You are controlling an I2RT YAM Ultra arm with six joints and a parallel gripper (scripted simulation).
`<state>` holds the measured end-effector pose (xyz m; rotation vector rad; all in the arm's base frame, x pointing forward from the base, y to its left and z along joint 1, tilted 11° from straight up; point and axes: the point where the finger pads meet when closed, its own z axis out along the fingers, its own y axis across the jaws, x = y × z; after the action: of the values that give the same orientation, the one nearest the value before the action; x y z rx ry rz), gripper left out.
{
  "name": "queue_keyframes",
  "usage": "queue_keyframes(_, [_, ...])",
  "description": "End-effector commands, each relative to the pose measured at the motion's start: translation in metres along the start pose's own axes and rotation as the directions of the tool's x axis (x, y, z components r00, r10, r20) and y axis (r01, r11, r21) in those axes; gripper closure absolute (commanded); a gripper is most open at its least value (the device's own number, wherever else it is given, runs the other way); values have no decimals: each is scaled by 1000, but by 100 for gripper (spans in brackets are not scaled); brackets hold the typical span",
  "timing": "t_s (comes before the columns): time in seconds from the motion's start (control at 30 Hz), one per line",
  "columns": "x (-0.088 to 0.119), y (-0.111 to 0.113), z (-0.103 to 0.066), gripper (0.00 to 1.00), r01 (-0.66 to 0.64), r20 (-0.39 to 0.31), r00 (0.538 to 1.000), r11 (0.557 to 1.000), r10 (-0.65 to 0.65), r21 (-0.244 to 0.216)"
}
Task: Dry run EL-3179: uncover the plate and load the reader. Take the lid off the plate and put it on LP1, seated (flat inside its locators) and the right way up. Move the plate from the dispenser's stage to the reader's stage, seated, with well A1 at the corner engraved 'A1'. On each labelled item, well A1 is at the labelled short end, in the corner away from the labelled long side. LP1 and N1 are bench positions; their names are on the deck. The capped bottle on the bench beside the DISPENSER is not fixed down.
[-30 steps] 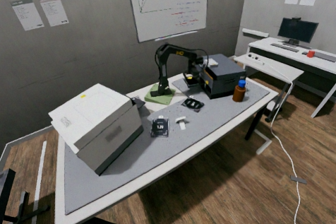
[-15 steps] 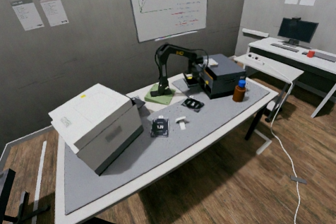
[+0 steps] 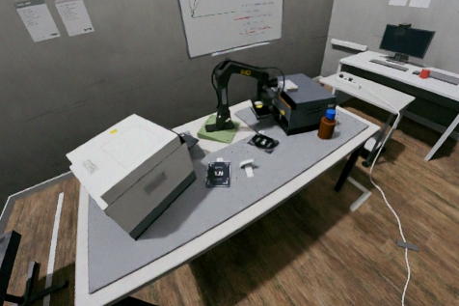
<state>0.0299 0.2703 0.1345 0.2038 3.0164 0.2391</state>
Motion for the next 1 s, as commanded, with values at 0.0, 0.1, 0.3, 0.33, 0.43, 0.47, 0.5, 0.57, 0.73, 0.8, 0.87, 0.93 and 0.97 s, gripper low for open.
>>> queue_keyframes(0.0, [-1, 1, -3, 14, 0, 3, 1000, 1000, 0, -14])
queue_keyframes(0.1, [-1, 1, -3, 15, 0, 3, 1000, 1000, 0, -14])
queue_keyframes(0.3, [-1, 1, -3, 15, 0, 3, 1000, 1000, 0, -14])
queue_keyframes(0.33, [-1, 1, -3, 15, 0, 3, 1000, 1000, 0, -14])
queue_keyframes(0.43, [-1, 1, -3, 15, 0, 3, 1000, 1000, 0, -14])
queue_keyframes(0.47, [-1, 1, -3, 15, 0, 3, 1000, 1000, 0, -14])
queue_keyframes(0.5, [-1, 1, -3, 15, 0, 3, 1000, 1000, 0, -14])
queue_keyframes(0.57, [-1, 1, -3, 15, 0, 3, 1000, 1000, 0, -14])
queue_keyframes(0.73, [-1, 1, -3, 15, 0, 3, 1000, 1000, 0, -14])
queue_keyframes(0.8, [-1, 1, -3, 15, 0, 3, 1000, 1000, 0, -14])
queue_keyframes(0.87, [-1, 1, -3, 15, 0, 3, 1000, 1000, 0, -14])
queue_keyframes(0.93, [-5, 1, -9, 15, 0, 11, 1000, 1000, 0, -27])
queue_keyframes(0.97, [-5, 2, -11, 15, 0, 11, 1000, 1000, 0, -30])
